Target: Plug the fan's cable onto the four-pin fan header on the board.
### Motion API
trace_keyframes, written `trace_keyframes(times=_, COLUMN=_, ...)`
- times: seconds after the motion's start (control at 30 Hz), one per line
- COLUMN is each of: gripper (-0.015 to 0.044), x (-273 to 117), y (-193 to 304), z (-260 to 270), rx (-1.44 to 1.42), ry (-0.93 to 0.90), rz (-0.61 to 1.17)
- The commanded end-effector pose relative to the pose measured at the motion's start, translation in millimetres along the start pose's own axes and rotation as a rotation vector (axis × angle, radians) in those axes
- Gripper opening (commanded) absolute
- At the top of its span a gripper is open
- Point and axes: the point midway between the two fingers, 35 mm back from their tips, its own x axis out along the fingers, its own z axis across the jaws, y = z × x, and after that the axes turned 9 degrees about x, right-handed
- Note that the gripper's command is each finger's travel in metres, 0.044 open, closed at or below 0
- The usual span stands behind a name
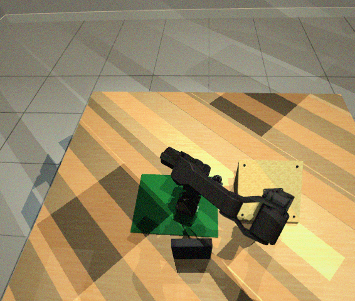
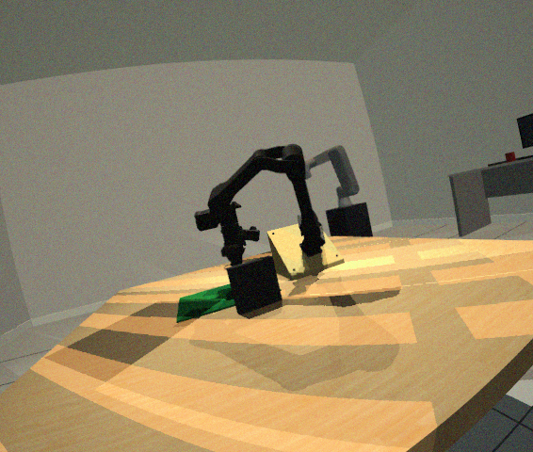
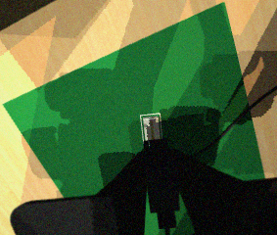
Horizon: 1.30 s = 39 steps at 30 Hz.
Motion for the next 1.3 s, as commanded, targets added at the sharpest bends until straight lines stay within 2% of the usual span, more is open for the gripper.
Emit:
trace_keyframes(times=0.0, gripper=0.0, x=-0.8, y=-3.1, z=-0.1, rx=0.01, ry=0.002, rz=-0.001)
trace_keyframes(times=0.43, gripper=0.0, x=-0.8, y=-5.6, z=0.5, rx=0.01, ry=0.002, rz=-0.001)
trace_keyframes(times=0.6, gripper=0.0, x=21.2, y=-6.1, z=0.3, rx=0.007, ry=0.003, rz=-0.001)
trace_keyframes(times=1.27, gripper=0.0, x=21.2, y=-4.6, z=-0.5, rx=0.004, ry=0.003, rz=-0.001)
